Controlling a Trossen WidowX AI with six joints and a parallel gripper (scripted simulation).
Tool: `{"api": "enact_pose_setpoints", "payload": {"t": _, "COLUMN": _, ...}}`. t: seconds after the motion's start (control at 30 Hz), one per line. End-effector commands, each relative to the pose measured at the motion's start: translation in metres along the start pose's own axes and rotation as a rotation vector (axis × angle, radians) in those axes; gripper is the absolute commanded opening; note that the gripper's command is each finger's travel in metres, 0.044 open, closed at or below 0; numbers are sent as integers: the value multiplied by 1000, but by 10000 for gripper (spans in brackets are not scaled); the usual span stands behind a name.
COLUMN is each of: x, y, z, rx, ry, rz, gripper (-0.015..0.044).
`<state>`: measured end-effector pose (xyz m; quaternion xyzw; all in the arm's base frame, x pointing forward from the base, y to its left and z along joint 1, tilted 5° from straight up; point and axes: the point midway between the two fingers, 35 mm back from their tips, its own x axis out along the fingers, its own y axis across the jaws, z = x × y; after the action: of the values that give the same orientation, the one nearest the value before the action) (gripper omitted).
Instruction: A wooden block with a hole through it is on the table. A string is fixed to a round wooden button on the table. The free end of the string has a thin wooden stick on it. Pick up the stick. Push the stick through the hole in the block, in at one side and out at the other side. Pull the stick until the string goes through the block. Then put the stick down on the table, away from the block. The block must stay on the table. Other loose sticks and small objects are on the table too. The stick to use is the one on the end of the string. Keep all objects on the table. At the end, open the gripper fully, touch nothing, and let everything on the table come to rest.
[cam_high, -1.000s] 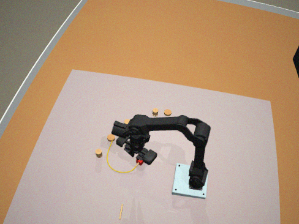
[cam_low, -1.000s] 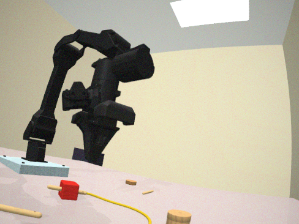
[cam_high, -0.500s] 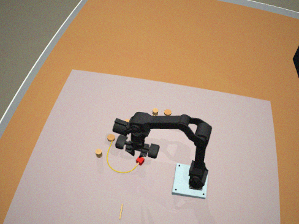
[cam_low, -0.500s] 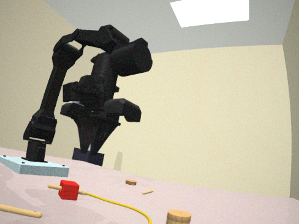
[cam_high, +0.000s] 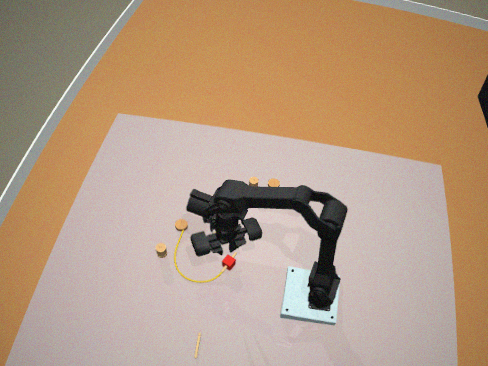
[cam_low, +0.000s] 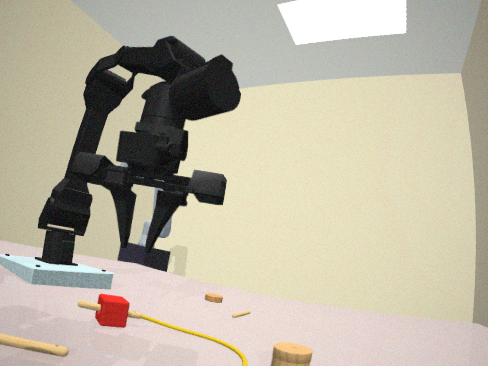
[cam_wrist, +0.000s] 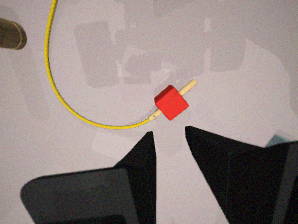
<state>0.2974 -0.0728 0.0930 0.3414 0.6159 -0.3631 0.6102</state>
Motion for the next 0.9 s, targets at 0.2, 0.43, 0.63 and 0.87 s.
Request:
{"api": "enact_pose_setpoints", "payload": {"t": 0.2, "x": -1, "y": -19, "z": 12, "rx": -1059, "ry": 0, "rz": -23, "gripper": 125}}
{"api": "enact_pose_setpoints", "payload": {"t": 0.43, "x": -1, "y": -24, "z": 14, "rx": -1364, "ry": 5, "rz": -27, "gripper": 125}}
{"api": "enact_pose_setpoints", "payload": {"t": 0.63, "x": -1, "y": -28, "z": 17, "rx": -1626, "ry": 11, "rz": -31, "gripper": 125}}
{"api": "enact_pose_setpoints", "payload": {"t": 0.87, "x": -1, "y": -32, "z": 19, "rx": -1933, "ry": 19, "rz": -33, "gripper": 125}}
